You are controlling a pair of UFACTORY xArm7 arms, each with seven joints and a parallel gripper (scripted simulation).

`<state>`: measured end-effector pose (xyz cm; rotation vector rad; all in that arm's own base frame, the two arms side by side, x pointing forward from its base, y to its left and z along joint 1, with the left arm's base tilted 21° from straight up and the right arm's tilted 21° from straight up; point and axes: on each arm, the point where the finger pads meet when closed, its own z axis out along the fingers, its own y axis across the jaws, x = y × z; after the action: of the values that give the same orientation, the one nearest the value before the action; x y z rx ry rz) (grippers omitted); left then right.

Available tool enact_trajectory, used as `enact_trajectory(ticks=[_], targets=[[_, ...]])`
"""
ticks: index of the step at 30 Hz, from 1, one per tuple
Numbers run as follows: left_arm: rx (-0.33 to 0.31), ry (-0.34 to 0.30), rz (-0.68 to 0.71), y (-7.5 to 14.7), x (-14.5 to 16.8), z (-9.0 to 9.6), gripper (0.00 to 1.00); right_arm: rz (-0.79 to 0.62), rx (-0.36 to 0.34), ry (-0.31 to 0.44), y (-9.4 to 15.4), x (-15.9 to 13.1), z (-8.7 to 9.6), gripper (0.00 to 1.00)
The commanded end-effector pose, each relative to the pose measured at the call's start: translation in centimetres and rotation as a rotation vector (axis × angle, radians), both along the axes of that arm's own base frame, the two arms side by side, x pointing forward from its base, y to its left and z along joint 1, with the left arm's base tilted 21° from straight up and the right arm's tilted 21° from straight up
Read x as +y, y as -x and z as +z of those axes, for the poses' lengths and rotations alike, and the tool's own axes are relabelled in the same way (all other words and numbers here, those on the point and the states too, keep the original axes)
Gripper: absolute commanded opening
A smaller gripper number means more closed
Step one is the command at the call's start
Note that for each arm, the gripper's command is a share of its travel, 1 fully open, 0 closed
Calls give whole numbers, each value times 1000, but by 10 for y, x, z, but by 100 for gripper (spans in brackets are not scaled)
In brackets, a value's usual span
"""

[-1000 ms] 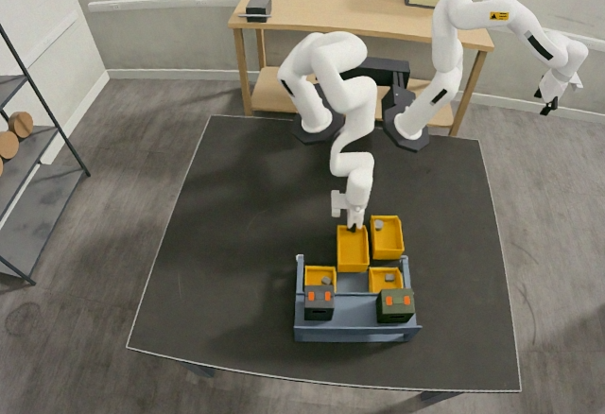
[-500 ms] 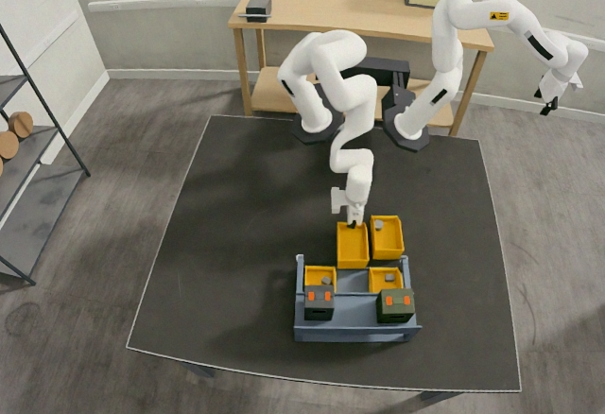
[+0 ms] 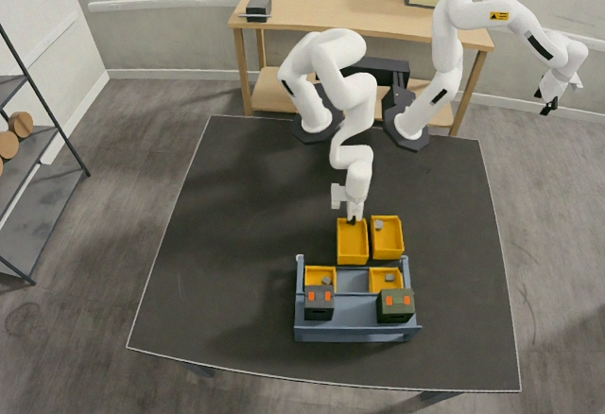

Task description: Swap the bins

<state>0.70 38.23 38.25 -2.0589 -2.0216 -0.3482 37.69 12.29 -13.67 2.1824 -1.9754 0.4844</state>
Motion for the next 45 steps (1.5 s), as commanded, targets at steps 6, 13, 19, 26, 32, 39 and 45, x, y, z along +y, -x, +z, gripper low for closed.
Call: enact_trajectory(ticks=[6,13,19,26,32,39,45], targets=[[-1,-4,0,0,0,2,100,1,-3,-3,2,1,1,0],[-1,-4,0,0,0,2,100,1,-3,-3,2,1,1,0],[-1,-4,0,0,0,2,100,1,-3,-3,2,1,1,0],[-1,-4,0,0,0,2,100,1,-3,-3,1,1,-1,0],[-1,-4,0,0,0,2,100,1,-3,-3,1,0,-4,0],[-1,-4,0,0,0,2,100,1,-3,-3,0,-3,-11,0],[-1,-4,0,0,0,2,100,1,-3,-3,-1,-5,-18,0]])
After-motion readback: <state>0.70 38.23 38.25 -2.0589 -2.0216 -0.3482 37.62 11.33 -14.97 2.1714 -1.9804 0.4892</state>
